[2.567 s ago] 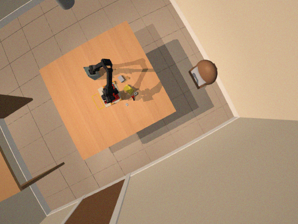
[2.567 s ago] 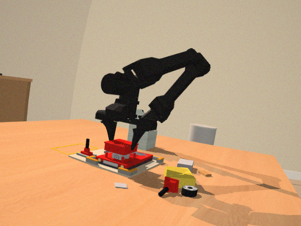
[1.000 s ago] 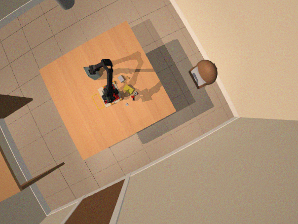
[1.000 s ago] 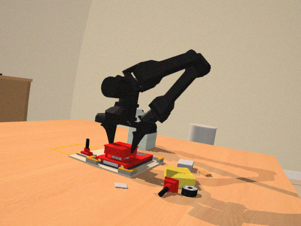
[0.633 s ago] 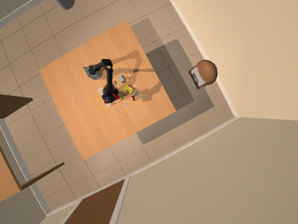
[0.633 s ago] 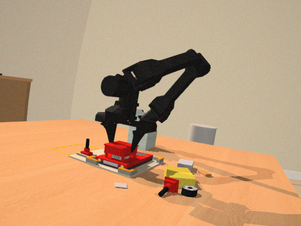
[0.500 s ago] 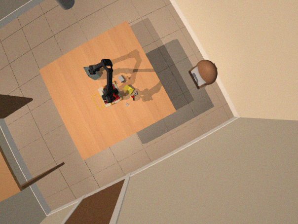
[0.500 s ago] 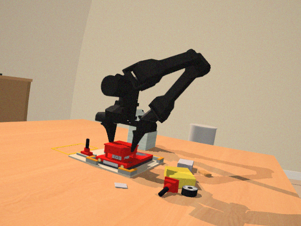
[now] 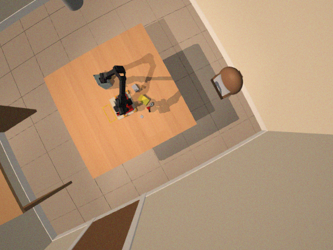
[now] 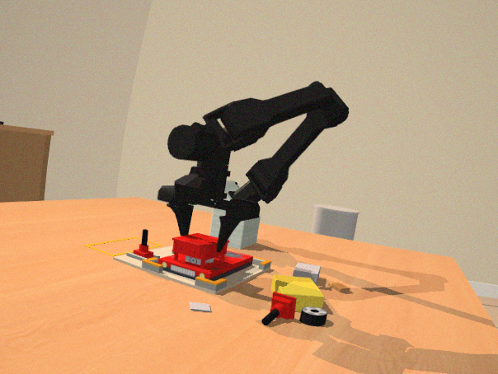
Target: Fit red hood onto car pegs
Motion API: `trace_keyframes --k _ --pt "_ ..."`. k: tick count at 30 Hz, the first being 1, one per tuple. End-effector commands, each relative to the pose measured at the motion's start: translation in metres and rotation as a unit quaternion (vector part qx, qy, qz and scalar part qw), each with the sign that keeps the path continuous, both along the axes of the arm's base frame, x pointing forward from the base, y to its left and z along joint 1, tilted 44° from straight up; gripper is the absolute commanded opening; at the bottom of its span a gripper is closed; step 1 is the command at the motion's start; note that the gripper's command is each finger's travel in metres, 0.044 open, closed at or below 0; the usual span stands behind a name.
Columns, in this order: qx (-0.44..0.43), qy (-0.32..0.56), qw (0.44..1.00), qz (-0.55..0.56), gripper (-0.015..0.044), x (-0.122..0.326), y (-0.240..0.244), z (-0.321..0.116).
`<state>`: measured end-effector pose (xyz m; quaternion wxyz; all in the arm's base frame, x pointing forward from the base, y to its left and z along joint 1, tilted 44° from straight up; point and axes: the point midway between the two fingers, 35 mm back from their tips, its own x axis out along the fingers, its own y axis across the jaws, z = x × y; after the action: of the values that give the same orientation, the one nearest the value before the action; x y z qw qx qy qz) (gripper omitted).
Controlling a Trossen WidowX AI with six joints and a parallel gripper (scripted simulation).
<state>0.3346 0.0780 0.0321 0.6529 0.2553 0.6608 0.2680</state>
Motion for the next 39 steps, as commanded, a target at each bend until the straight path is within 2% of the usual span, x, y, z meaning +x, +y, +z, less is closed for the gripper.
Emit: trace_keyframes --k 1,39 --pt "0.002 0.001 1.000 -0.002 0.0000 -0.0002 0.0008 0.0002" --pt "0.001 0.000 1.000 -0.001 0.0000 -0.0002 0.0092 -0.0087"
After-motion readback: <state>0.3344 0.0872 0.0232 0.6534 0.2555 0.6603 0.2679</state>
